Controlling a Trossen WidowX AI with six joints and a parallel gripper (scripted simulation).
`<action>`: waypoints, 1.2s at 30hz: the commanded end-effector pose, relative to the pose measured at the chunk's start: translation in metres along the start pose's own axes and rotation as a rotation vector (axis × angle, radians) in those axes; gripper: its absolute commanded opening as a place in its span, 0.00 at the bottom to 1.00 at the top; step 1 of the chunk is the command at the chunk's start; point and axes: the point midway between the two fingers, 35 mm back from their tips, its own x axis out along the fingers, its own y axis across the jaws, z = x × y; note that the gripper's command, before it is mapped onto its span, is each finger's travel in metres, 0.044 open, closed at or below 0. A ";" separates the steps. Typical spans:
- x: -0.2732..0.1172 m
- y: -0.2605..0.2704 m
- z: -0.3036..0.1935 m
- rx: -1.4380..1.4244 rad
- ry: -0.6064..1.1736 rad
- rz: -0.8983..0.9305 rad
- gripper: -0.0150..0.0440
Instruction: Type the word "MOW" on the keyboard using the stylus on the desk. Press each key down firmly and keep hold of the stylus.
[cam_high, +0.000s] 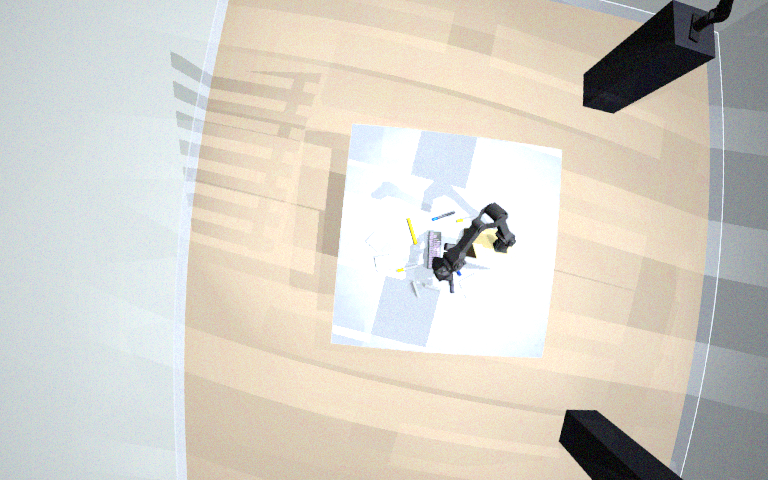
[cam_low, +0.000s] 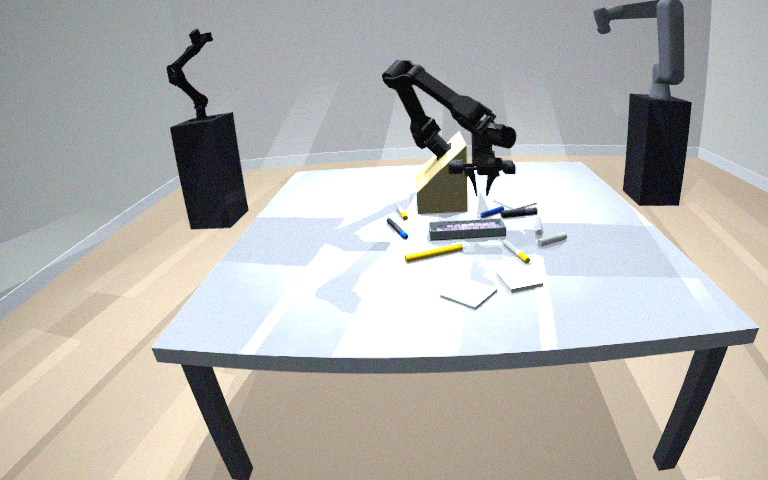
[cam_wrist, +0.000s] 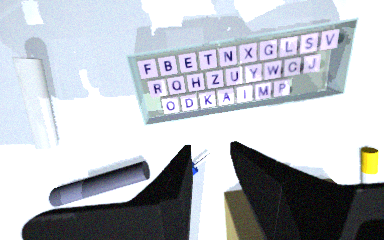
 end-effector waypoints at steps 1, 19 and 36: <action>0.003 0.014 -0.015 0.124 -0.018 -0.055 0.51; 0.031 0.048 -0.102 0.886 -0.432 -0.217 0.51; 0.038 0.046 -0.105 0.892 -0.453 -0.219 0.51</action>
